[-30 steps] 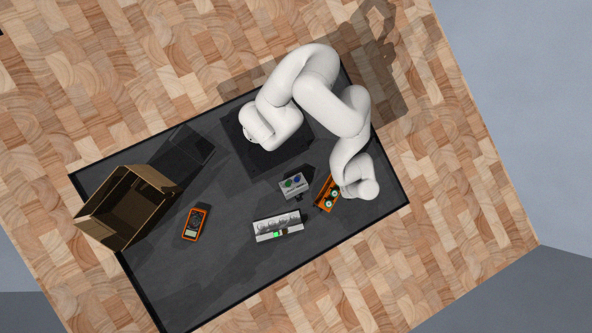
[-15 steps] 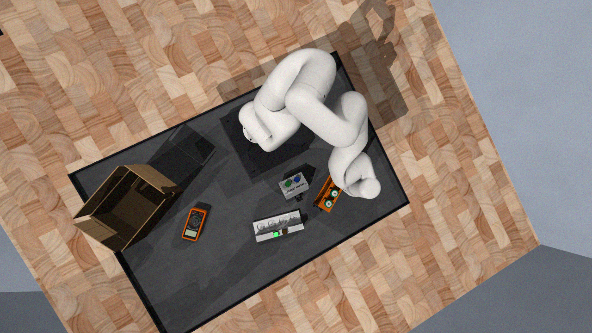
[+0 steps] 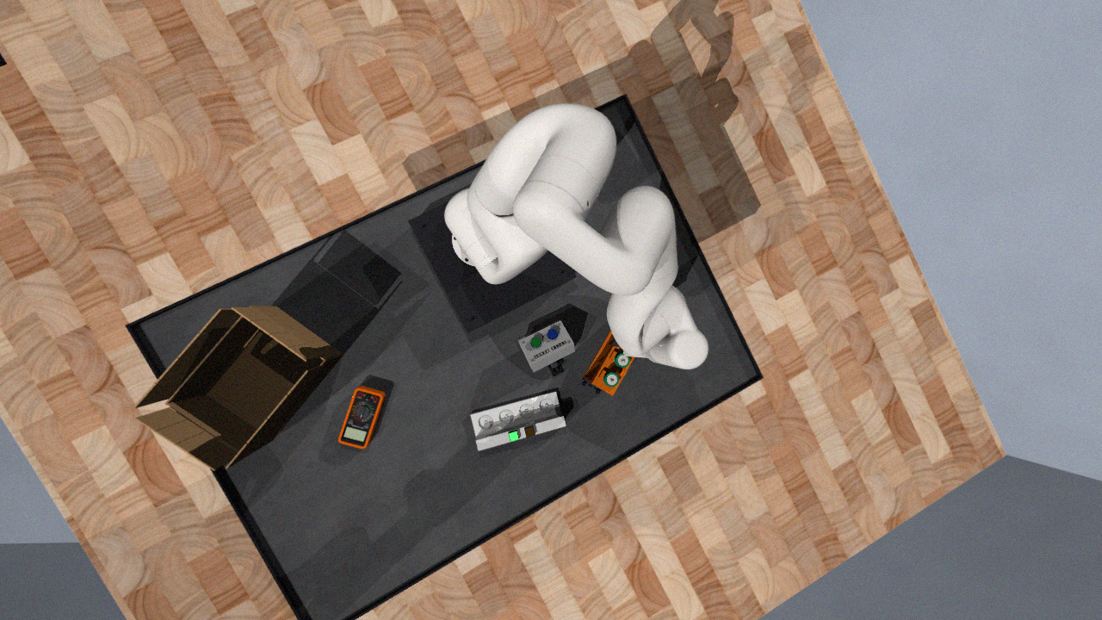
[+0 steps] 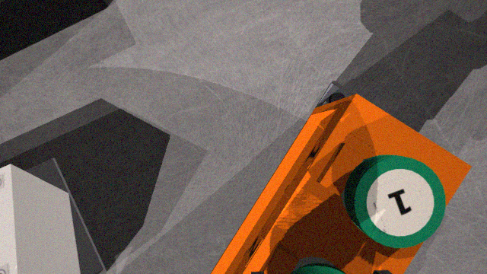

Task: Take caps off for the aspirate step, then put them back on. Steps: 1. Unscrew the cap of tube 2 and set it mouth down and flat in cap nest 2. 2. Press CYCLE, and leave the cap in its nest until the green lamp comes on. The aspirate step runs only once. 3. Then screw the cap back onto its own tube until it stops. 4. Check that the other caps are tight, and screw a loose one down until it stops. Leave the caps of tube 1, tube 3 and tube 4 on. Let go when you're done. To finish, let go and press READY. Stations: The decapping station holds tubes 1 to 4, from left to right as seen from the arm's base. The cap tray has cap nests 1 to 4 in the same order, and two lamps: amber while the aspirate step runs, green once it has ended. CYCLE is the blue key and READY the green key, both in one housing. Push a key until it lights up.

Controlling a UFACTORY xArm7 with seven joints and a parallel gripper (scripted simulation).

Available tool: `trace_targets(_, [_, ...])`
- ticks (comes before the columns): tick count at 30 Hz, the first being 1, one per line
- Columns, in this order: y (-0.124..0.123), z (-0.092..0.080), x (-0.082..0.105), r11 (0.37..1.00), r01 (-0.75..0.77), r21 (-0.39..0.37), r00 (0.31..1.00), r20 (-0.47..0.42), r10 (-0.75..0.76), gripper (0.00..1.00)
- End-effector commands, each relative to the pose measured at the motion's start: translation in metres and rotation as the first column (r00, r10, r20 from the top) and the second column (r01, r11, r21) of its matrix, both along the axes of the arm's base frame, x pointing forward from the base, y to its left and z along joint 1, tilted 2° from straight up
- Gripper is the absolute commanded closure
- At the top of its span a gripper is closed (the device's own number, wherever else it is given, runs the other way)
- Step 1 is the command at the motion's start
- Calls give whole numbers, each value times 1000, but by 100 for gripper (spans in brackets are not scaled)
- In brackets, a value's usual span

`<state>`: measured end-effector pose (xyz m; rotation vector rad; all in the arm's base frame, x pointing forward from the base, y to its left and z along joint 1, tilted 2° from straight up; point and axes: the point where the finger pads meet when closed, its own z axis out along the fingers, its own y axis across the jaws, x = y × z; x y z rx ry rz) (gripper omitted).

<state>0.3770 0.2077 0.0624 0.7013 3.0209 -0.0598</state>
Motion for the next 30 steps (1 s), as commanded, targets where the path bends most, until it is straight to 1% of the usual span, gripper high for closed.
trace_targets(1, [0, 1, 1, 977, -213, 18, 977, -18, 213, 54])
trace_targets(9, [0, 1, 1, 977, -213, 18, 977, -18, 213, 54])
trace_targets(10, [0, 1, 1, 977, -213, 18, 977, -18, 213, 100])
trace_targets(24, [0, 1, 1, 977, -213, 18, 977, -18, 213, 100])
trace_targets(27, [0, 0, 1, 998, -65, 21, 998, -14, 65, 100])
trace_targets(30, [0, 0, 1, 996, 85, 23, 996, -10, -85, 100])
